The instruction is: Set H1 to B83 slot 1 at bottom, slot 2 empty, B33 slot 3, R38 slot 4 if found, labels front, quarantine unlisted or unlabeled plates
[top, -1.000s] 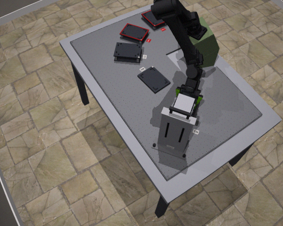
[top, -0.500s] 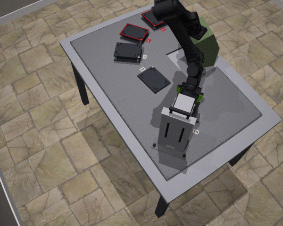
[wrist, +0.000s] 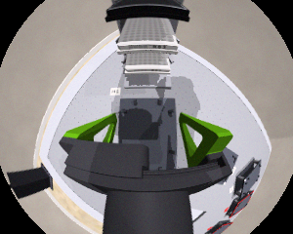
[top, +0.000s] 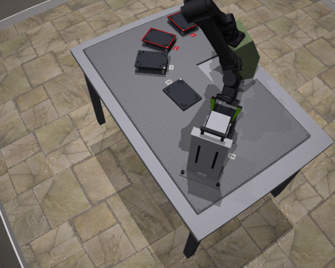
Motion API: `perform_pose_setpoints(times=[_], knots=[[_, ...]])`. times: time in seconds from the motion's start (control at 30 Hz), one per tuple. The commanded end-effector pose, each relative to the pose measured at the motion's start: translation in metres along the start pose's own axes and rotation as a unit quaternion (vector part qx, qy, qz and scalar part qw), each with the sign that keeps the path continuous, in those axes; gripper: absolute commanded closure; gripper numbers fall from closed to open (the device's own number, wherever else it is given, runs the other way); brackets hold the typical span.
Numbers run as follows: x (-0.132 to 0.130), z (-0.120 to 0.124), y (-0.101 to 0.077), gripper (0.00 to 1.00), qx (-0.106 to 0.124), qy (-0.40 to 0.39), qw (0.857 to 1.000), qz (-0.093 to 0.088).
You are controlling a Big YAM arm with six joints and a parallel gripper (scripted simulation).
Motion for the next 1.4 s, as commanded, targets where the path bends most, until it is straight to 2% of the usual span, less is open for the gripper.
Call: perform_pose_setpoints(times=[0.0,0.27,0.3,0.37,0.83,0.87,0.93,1.13,1.37], knots=[[0.005,-0.003,-0.009,0.00,-0.008,0.009,1.000,-0.008],[0.004,-0.002,-0.019,0.00,-0.005,0.007,1.000,-0.007],[0.004,0.003,-0.018,0.00,0.002,0.004,1.000,-0.005],[0.004,-0.002,-0.024,0.00,-0.004,0.007,1.000,-0.007],[0.003,0.000,-0.043,0.00,-0.004,0.007,1.000,-0.007],[0.001,0.007,-0.042,0.00,0.006,0.003,1.000,-0.002],[0.003,0.001,-0.048,0.00,-0.004,0.007,1.000,-0.007],[0.003,0.002,-0.058,0.00,-0.004,0.007,1.000,-0.007],[0.006,-0.013,-0.072,0.00,-0.006,0.009,1.000,-0.007]])
Point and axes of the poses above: the point where the finger pads meet when closed, its own y axis out along the fingers, its own x axis across the jaws, z = x × y, the point moved 6 cm from there along -y, back along the fingers, and after that the axes turned 10 degrees about y, right-handed, at the moved point
